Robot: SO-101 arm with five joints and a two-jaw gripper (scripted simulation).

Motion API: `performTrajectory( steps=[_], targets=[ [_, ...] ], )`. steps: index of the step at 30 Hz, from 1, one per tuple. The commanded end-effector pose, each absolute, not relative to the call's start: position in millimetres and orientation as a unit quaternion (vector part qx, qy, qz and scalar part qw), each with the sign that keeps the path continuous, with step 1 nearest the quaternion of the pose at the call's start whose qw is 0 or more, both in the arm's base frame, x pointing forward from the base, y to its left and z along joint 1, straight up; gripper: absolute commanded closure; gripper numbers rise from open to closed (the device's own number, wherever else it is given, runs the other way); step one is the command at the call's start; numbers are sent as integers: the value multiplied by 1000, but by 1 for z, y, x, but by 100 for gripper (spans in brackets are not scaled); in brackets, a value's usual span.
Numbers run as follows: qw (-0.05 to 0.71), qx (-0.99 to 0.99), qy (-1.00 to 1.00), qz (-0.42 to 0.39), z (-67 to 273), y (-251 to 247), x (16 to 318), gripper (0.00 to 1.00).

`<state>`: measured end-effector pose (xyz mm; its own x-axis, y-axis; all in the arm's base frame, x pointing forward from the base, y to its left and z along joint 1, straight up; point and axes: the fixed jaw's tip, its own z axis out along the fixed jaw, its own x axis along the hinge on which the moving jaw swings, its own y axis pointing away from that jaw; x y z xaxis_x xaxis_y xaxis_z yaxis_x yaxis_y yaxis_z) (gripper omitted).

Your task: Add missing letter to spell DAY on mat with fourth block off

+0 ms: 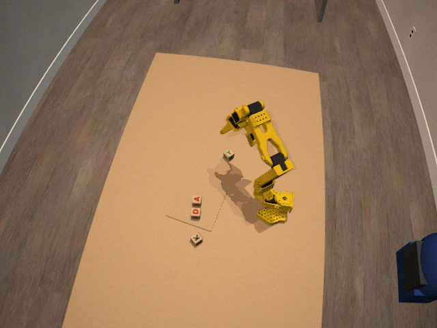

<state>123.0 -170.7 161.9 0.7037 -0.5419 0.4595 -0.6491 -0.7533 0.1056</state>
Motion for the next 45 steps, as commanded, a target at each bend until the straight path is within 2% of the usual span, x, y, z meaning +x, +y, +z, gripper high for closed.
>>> performTrajectory(
  steps=[1,20,45],
  targets=[
    [160,900,-321,249,183,-171,122,68],
    [148,884,-362,257,181,-170,121,68],
    [47,699,-651,293,168,-164,119,68]
  ],
)
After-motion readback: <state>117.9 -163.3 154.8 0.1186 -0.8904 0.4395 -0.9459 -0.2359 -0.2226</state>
